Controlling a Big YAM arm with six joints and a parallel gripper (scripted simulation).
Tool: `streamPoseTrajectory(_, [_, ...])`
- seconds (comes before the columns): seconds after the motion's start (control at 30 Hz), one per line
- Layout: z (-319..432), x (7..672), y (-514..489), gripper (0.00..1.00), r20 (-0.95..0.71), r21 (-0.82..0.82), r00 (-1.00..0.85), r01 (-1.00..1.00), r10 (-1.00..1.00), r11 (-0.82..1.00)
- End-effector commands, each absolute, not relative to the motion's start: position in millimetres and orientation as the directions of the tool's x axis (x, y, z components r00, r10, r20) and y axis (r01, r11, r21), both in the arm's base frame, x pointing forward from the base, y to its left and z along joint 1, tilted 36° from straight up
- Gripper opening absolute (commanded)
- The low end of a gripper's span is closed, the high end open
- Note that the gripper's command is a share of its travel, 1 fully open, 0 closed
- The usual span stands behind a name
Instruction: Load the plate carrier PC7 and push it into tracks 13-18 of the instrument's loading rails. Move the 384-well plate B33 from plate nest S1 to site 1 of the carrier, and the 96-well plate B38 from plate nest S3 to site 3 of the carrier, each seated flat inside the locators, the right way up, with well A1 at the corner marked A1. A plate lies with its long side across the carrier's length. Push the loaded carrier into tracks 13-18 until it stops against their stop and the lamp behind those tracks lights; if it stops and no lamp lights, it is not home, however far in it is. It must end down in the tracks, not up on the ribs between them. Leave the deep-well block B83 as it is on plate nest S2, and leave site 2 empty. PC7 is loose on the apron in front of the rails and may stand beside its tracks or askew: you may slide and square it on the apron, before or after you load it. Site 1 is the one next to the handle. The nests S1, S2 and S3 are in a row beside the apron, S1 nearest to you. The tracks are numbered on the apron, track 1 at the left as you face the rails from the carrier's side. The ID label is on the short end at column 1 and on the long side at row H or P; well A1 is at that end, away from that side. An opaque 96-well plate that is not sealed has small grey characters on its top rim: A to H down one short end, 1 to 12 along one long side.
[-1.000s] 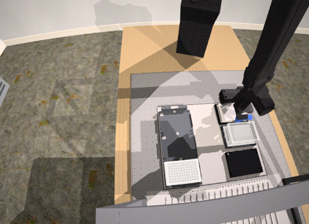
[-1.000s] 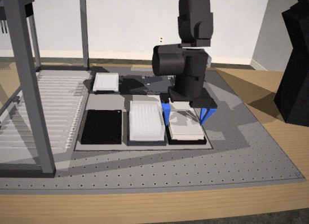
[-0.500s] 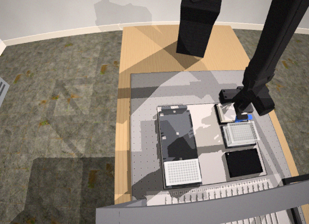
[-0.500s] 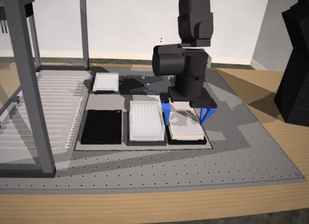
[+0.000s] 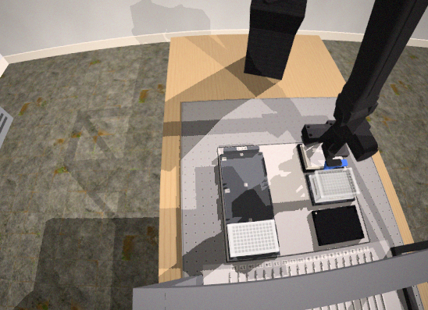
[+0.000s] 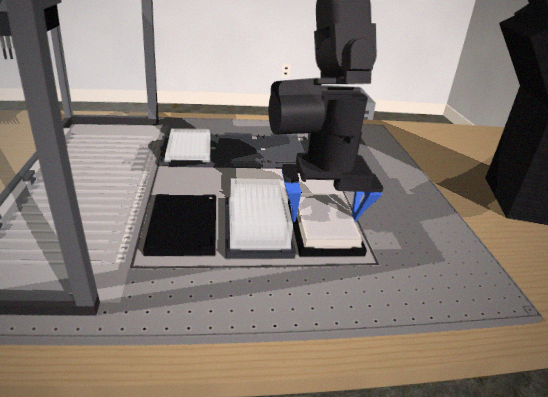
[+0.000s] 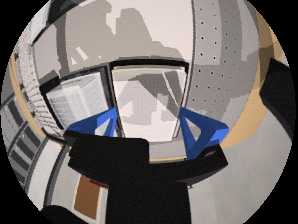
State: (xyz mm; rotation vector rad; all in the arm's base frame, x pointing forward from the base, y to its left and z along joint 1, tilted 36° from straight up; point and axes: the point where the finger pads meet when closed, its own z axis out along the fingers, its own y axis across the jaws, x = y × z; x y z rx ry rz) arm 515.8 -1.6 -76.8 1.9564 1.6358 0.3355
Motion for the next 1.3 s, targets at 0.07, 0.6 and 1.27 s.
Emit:
streamPoseTrajectory(0.07, [-82.8, 519.5, -11.4, 1.0, -0.162, 0.566, 0.235, 0.818, 0.958, -0.106])
streamPoseTrajectory(0.6, [-82.8, 519.5, -11.4, 1.0, -0.162, 0.566, 0.235, 0.818, 0.958, -0.106])
streamPoseTrajectory(1.27, [-86.2, 514.0, -10.8, 1.0, -0.16, 0.561, 0.243, 0.82, 0.957, -0.114])
